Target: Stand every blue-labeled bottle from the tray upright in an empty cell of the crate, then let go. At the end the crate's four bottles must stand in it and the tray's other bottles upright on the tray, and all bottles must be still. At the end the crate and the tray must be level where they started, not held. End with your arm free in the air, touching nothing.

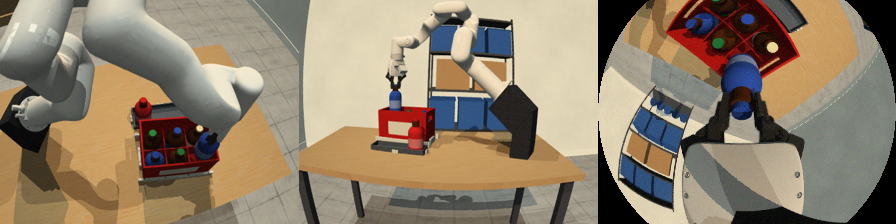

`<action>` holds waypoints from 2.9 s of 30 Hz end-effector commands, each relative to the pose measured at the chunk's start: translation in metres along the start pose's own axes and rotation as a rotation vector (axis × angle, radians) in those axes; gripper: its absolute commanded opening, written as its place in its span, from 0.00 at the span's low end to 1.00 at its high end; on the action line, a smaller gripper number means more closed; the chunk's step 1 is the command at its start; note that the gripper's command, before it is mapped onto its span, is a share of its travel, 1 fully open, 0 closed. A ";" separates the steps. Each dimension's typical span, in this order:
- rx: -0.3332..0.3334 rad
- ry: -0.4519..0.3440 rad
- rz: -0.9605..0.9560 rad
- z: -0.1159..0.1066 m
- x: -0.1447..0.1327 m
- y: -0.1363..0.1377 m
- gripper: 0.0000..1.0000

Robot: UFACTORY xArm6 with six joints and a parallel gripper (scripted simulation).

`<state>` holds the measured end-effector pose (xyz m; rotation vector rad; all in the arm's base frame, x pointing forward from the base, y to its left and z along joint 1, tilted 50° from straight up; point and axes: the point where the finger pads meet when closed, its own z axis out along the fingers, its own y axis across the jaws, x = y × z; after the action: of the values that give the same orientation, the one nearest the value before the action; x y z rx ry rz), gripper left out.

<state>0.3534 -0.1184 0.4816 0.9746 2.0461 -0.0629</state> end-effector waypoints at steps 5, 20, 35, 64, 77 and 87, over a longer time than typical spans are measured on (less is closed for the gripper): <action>-0.003 -0.004 0.001 0.000 -0.002 0.001 0.00; -0.003 -0.004 0.001 0.001 -0.002 0.001 0.00; -0.003 -0.004 0.001 0.003 -0.002 0.001 0.00; -0.003 -0.004 0.001 0.031 -0.002 0.001 0.00; -0.003 -0.004 0.001 0.039 -0.002 0.001 0.00; -0.003 -0.004 0.001 0.041 -0.002 0.001 0.00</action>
<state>0.3817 -0.1340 0.4550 0.9746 2.0459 -0.0625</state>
